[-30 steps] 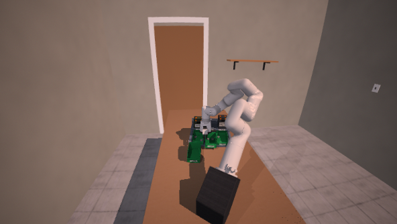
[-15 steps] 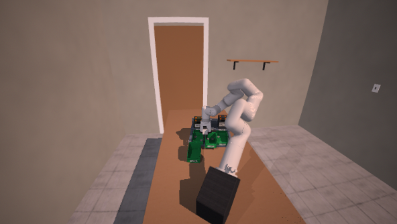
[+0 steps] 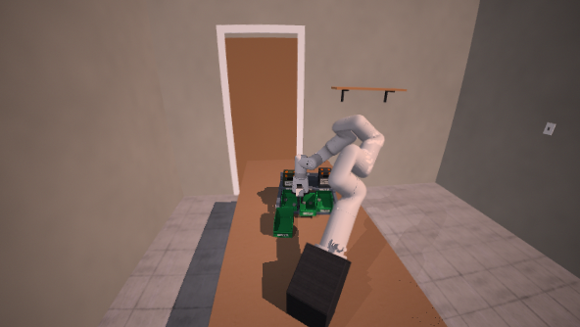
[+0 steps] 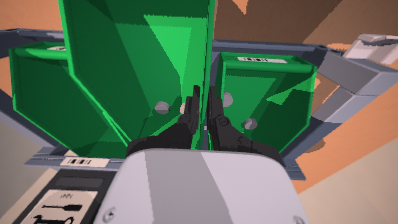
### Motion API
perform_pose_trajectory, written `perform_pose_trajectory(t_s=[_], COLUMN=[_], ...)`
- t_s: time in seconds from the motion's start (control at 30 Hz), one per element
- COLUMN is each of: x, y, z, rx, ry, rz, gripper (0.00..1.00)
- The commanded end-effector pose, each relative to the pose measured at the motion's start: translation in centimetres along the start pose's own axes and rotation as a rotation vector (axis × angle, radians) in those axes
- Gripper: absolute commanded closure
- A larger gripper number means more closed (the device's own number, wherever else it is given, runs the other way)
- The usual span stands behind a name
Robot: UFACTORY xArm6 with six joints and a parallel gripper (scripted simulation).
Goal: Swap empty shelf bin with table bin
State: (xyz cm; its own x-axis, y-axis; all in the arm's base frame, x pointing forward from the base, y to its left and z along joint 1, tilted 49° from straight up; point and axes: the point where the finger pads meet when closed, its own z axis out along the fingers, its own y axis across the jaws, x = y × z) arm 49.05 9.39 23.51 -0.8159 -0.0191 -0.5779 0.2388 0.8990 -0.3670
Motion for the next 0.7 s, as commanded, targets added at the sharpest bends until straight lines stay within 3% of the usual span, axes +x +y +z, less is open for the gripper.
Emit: perform_pose_trajectory(t_s=[0.0,0.67], x=[-0.1,-0.01], y=[0.03,0.03], z=[-0.12,-0.94], rx=[-0.002,-0.002], ry=[-0.003,-0.003], rz=[0.001,0.001], gripper=[0.9,0.9])
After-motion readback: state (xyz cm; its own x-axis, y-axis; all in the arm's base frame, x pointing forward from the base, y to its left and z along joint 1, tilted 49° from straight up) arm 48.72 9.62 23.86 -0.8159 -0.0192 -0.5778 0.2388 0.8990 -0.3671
